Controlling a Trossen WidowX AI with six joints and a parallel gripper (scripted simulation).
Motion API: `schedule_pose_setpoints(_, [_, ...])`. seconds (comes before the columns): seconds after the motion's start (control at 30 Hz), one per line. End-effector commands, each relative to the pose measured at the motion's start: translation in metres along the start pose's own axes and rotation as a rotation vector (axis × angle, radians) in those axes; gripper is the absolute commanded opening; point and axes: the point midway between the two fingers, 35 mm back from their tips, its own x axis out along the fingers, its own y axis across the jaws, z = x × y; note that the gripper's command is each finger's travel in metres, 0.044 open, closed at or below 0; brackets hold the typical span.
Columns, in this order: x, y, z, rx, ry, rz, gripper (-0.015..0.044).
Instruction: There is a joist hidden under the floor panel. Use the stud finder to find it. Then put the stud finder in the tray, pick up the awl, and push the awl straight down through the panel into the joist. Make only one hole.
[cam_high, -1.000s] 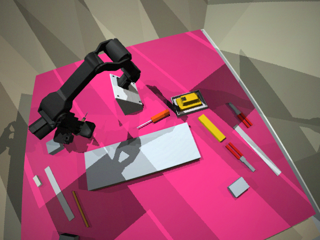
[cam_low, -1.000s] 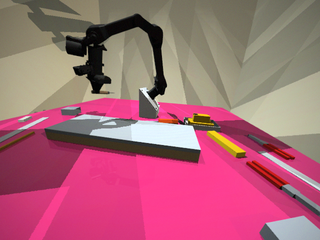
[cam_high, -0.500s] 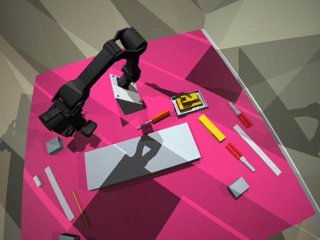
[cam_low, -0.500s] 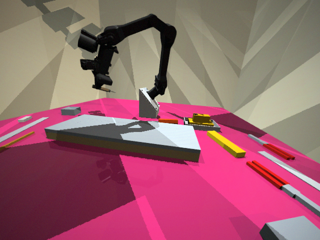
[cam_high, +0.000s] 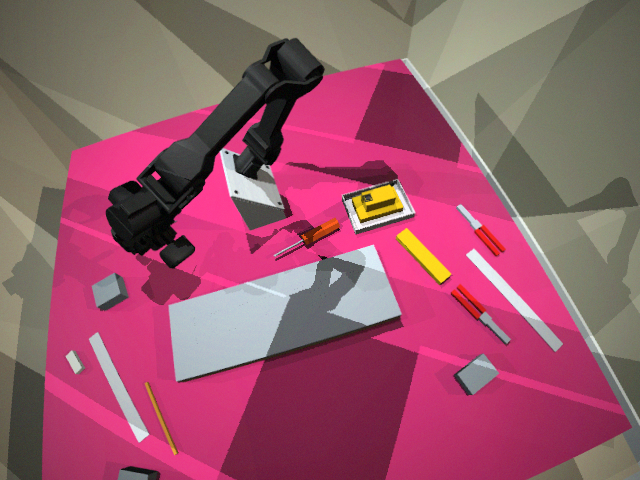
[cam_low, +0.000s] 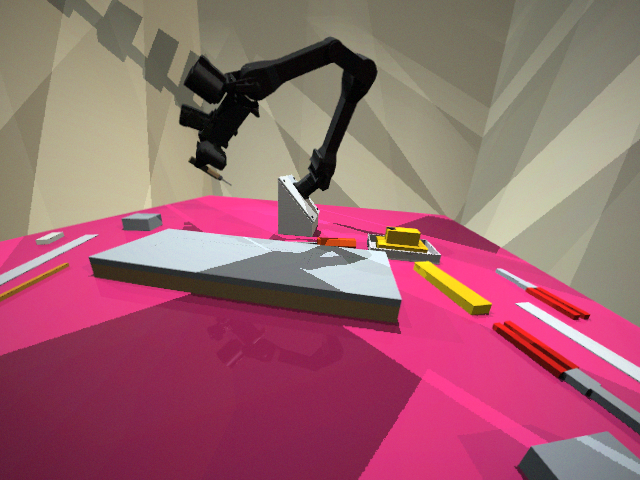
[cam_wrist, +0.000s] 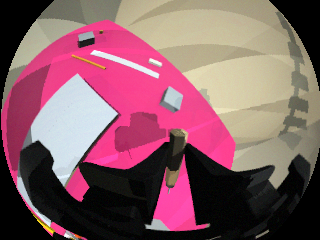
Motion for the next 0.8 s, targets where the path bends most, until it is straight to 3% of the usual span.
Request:
schedule_pose_setpoints(0.0, [-0.008, -0.007, 0.000, 0.066, -0.071, -0.046, 0.0000])
schedule_pose_setpoints(0.77, [-0.048, -0.036, -0.024, 0.494, -0.496, -0.179, 0.0000])
